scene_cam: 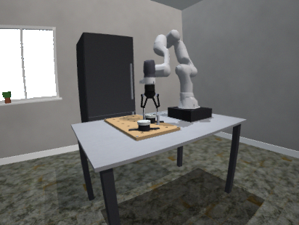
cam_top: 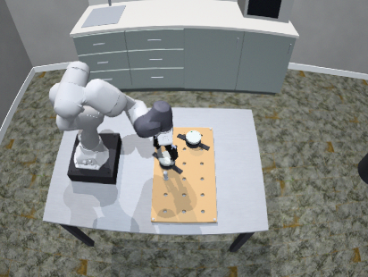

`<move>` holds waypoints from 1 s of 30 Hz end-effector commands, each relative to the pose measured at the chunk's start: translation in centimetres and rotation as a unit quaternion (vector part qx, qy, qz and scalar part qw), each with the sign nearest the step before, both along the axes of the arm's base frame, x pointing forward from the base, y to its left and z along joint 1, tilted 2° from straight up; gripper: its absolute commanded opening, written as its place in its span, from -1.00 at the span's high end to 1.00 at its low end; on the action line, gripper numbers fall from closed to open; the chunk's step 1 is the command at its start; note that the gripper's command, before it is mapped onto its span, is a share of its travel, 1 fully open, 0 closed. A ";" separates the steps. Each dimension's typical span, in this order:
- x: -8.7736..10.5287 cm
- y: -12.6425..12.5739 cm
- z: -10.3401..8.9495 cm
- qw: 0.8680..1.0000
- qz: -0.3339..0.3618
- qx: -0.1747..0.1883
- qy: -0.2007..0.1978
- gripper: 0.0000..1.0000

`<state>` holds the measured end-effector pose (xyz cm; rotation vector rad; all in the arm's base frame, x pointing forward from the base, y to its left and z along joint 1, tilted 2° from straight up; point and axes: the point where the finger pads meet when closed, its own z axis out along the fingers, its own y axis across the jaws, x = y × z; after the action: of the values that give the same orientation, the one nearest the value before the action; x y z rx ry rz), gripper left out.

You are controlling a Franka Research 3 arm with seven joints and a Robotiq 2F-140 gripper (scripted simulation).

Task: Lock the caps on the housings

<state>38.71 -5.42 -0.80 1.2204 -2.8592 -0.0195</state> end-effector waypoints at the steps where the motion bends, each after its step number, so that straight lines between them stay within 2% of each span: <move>1: 0.0 0.0 0.0 1.000 0.002 0.000 -0.001 0.80; 21: 0.0 0.0 0.0 1.000 0.002 0.000 -0.001 0.80; 22: 0.0 0.0 0.0 1.000 0.002 0.000 -0.001 -0.55; 30: 0.0 0.0 0.0 1.000 0.002 0.000 -0.001 -0.55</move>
<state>38.68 -5.42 -0.81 1.2207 -2.8588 -0.0197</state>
